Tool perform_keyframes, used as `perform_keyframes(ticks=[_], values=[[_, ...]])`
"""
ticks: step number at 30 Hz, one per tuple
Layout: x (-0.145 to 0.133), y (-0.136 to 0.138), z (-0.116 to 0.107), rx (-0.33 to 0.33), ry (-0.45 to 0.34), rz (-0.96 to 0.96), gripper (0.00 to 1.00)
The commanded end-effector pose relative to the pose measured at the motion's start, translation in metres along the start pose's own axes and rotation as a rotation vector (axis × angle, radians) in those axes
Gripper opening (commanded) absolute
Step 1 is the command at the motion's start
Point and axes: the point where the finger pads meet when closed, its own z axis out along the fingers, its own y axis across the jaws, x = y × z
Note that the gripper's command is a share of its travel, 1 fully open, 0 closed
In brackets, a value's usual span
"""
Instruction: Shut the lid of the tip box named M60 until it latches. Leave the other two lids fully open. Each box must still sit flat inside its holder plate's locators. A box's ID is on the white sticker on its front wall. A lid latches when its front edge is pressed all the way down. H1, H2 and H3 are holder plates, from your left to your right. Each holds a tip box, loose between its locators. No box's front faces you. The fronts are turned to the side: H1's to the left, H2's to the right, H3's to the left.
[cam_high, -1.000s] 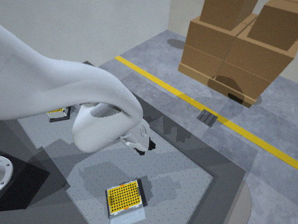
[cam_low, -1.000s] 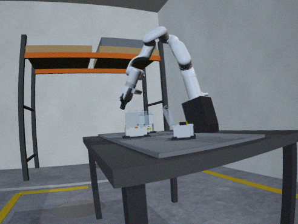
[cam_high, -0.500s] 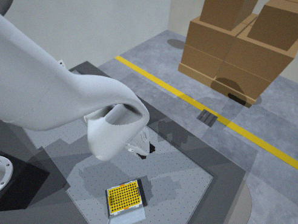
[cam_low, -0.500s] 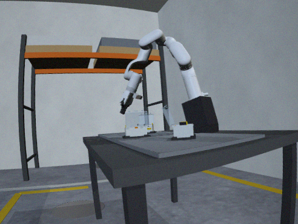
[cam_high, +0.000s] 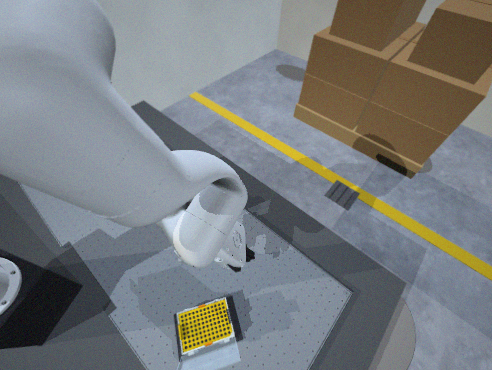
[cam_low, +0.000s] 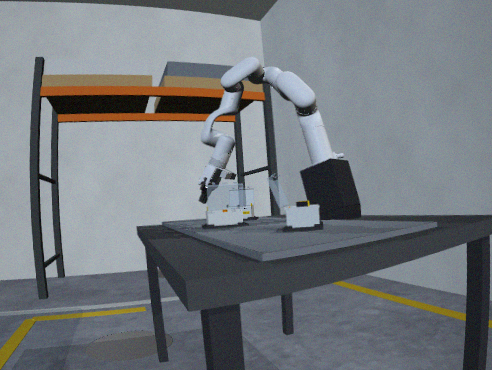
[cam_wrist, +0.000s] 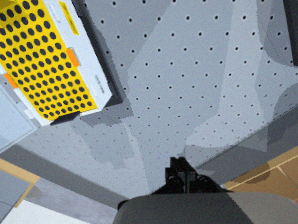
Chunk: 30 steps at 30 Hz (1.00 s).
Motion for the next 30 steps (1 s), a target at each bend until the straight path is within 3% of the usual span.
perform_keyframes(ticks=[1, 3, 12, 30], values=[[0.010, 0.001, 0.024, -0.008, -0.013, 0.002, 0.00], [0.010, 0.001, 0.024, -0.008, -0.013, 0.002, 0.00], [0.032, 0.001, 0.064, -0.008, -0.013, 0.002, 0.00], [0.032, 0.001, 0.064, -0.008, -0.013, 0.002, 0.00]])
